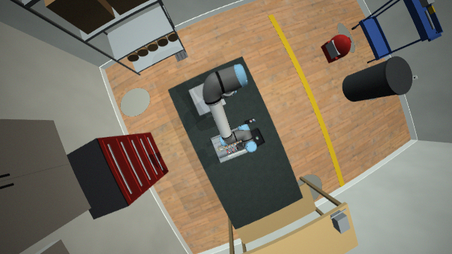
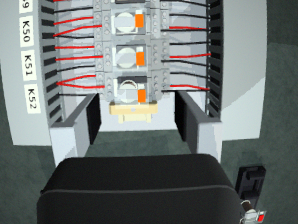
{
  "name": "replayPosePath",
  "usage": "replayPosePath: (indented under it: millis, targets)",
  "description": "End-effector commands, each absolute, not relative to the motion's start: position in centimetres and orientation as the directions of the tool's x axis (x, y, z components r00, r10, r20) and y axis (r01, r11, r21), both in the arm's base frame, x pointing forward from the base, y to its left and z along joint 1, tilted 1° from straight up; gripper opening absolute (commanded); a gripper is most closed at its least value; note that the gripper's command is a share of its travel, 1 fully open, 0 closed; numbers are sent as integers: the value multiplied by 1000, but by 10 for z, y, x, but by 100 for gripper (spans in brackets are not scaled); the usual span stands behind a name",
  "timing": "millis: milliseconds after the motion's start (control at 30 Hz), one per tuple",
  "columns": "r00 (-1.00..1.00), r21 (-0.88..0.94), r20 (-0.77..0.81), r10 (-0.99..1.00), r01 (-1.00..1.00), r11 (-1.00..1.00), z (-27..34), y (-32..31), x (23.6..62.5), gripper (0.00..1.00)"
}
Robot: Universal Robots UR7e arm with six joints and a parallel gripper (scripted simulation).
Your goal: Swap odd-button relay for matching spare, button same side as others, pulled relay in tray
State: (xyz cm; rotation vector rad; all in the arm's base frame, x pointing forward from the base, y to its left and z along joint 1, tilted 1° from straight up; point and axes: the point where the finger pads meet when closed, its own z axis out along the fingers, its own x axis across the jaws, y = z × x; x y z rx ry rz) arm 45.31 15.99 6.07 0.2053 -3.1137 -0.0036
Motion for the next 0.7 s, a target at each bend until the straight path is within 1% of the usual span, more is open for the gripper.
replayPosePath:
  millis: [0, 667]
  targets:
    - [-991, 5, 22, -132, -131, 991, 58, 160, 453, 100]
    - [-991, 4, 19, -131, -131, 991, 60, 160, 454, 100]
